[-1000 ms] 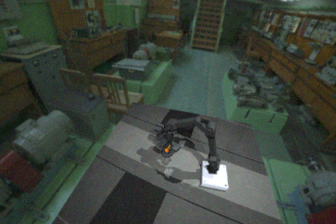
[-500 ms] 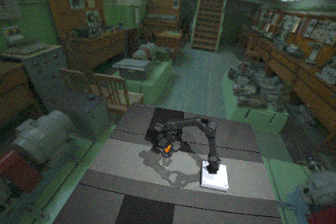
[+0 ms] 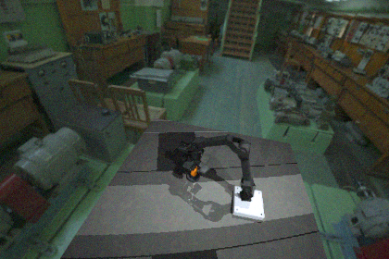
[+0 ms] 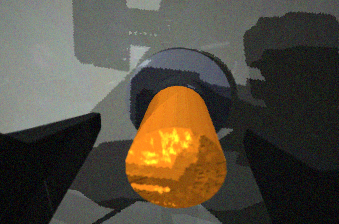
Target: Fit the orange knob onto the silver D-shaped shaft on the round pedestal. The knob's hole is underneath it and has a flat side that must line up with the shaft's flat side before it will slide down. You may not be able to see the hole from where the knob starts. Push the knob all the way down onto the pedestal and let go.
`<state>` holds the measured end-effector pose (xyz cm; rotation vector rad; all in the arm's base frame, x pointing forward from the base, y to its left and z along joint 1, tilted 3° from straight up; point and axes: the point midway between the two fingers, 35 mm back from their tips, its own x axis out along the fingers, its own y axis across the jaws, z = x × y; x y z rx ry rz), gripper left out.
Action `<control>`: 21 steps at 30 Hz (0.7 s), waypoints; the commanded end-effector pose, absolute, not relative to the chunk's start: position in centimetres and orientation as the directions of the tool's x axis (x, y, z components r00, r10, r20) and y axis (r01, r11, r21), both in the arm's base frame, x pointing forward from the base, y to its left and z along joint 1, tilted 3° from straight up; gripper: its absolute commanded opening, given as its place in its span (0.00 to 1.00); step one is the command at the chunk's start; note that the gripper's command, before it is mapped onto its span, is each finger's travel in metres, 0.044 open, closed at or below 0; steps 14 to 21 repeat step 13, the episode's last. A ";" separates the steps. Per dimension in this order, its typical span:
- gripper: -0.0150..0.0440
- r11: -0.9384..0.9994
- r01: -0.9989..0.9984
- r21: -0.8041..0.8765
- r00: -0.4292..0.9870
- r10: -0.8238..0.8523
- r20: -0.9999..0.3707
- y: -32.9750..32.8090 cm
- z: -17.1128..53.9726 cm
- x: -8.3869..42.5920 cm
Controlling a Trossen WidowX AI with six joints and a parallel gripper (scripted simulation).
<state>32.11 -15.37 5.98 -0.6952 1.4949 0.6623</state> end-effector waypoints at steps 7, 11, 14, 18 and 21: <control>1.00 0.649 -0.760 -0.021 -0.005 -0.038 -0.999 -15.2 14.7 32.5; 1.00 0.649 -0.760 -0.021 -0.005 -0.038 -0.999 -15.2 14.7 32.6; 1.00 0.649 -0.760 -0.021 -0.005 -0.038 -0.999 -15.2 14.7 32.6; 1.00 0.649 -0.760 -0.021 -0.005 -0.038 -0.999 -15.2 14.7 32.6; 1.00 0.649 -0.760 -0.021 -0.005 -0.038 -0.999 -15.2 14.7 32.6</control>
